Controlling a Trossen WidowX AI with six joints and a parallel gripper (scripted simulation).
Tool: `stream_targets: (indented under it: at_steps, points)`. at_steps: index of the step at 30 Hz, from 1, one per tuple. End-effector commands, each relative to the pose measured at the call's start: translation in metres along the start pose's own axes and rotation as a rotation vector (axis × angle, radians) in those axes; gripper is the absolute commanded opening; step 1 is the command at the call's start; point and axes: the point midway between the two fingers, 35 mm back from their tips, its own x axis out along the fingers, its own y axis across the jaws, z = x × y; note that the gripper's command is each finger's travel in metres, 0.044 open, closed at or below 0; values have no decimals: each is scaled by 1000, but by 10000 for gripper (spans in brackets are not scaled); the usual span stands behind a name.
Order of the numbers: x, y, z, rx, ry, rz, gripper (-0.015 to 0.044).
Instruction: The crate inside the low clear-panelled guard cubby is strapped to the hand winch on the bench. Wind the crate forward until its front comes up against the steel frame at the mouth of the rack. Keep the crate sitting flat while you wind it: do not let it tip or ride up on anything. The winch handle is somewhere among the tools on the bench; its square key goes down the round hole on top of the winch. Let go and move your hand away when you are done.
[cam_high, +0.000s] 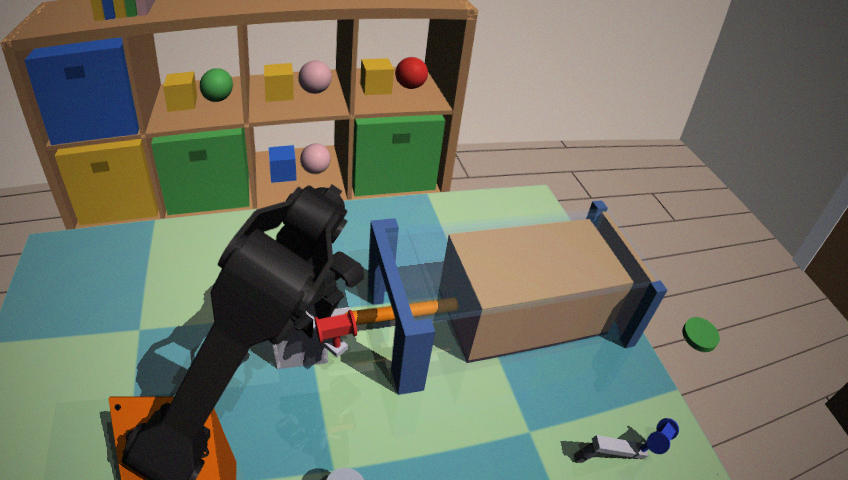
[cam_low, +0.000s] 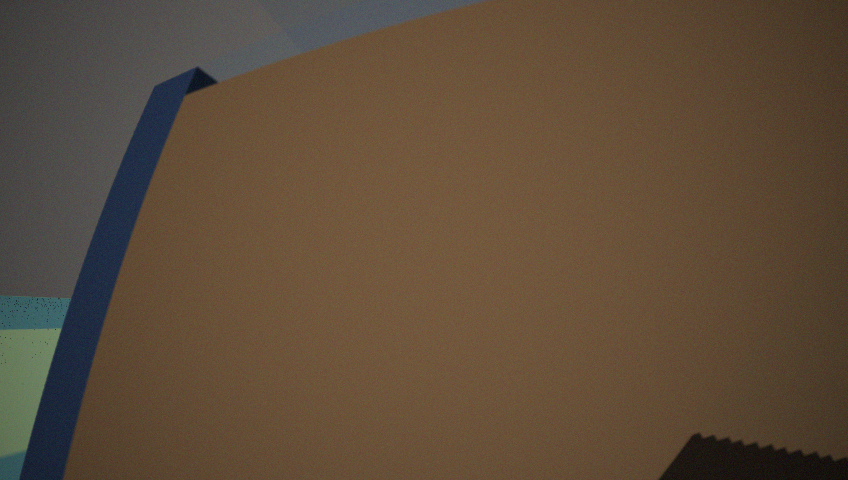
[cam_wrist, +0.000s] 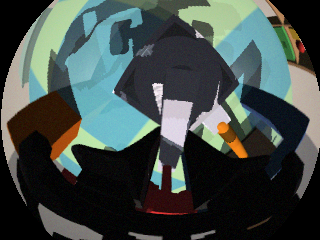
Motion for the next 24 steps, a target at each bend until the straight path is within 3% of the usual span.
stream_targets:
  at_steps: [1,14,24]
  points:
    - [4,1,1,36,-8,4,0]
    - [4,3,1,87,-6,8,0]
    - [0,2,0,51,6,1,263]
